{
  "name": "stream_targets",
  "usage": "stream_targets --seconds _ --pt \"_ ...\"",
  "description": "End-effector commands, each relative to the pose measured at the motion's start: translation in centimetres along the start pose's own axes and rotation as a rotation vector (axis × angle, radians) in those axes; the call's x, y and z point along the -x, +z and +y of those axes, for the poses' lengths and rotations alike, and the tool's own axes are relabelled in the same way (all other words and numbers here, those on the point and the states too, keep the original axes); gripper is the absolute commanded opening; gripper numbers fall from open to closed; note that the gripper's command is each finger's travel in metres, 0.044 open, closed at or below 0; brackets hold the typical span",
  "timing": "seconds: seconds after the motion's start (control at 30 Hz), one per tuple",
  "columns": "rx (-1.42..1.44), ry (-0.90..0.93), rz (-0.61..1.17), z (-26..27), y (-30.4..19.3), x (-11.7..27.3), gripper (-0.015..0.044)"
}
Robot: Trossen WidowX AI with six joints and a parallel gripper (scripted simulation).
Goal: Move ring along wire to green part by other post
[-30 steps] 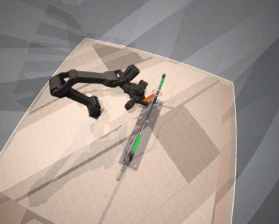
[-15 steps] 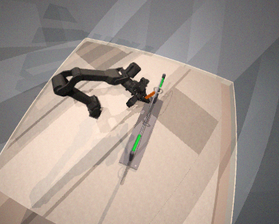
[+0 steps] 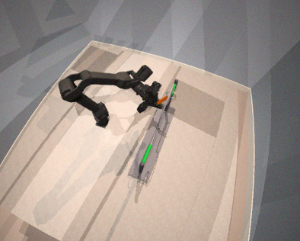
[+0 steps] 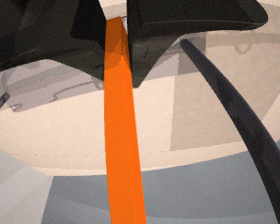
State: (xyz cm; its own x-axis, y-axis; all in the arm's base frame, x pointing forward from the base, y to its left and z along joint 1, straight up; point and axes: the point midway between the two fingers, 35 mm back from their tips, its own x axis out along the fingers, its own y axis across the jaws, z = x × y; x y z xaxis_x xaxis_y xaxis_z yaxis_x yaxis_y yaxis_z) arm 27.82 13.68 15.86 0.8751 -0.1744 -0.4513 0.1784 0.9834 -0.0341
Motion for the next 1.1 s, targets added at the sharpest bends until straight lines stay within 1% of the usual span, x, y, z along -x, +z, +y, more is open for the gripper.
stream_targets --seconds 0.0,0.27,0.67,1.07 --pt "-0.003 -0.005 -0.004 0.4 0.1 0.1 -0.015" --pt "-0.003 -0.005 -0.005 1.2 0.1 0.1 -0.015" --pt "-0.003 -0.005 -0.005 1.3 -1.0 -0.4 -0.015" --pt "-0.003 -0.005 -0.005 1.3 -1.1 -0.4 -0.015"
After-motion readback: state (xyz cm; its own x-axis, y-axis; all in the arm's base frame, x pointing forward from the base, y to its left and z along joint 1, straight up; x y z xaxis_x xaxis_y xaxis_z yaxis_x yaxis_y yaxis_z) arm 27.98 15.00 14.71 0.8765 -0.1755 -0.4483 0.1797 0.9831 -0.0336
